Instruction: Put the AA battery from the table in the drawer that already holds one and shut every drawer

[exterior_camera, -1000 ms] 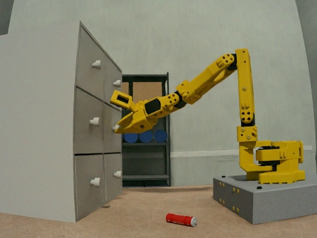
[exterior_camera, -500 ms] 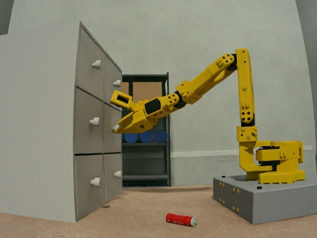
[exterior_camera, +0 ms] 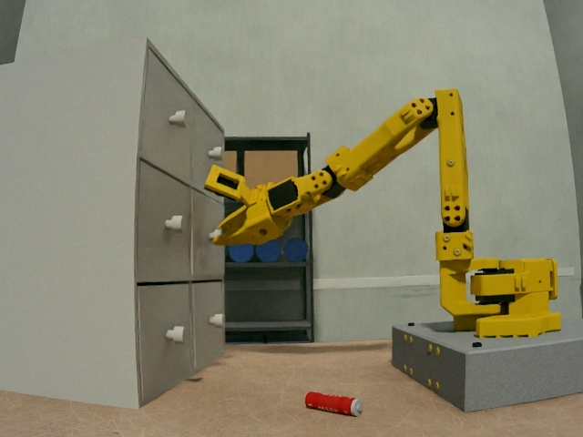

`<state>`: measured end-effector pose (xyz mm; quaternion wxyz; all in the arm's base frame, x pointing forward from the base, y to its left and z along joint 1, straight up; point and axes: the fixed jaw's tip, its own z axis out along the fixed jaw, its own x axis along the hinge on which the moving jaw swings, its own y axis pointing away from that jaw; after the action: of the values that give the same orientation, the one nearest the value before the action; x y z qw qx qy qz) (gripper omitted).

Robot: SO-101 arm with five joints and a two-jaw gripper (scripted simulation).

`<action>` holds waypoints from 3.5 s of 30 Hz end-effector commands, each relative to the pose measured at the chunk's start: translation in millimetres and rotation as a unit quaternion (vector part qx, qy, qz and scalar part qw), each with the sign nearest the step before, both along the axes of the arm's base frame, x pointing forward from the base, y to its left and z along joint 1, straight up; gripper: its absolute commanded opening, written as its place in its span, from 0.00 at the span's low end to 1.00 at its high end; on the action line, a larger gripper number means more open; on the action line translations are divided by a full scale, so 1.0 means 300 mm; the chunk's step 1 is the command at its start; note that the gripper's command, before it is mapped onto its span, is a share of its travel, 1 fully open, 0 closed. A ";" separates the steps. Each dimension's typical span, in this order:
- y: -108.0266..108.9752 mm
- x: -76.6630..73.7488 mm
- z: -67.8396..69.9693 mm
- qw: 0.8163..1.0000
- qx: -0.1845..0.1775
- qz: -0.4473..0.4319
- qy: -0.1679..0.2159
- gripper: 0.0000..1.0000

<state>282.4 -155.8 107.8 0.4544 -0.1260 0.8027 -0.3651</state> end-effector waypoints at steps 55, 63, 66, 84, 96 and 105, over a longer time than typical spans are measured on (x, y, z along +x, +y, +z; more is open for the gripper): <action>0.011 -0.061 -0.004 1.000 0.004 -0.008 0.012 0.00; 0.013 -0.072 -0.004 1.000 0.004 -0.011 0.012 0.00; 0.014 -0.078 -0.004 1.000 0.004 -0.012 0.012 0.00; 0.016 -0.093 -0.004 1.000 0.004 -0.014 0.012 0.00; 0.018 -0.102 -0.004 1.000 0.004 -0.016 0.012 0.00; 0.020 -0.119 -0.004 1.000 0.004 -0.020 0.012 0.00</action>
<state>251.4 -149.8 107.8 0.4419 -0.1141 0.8101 -0.3680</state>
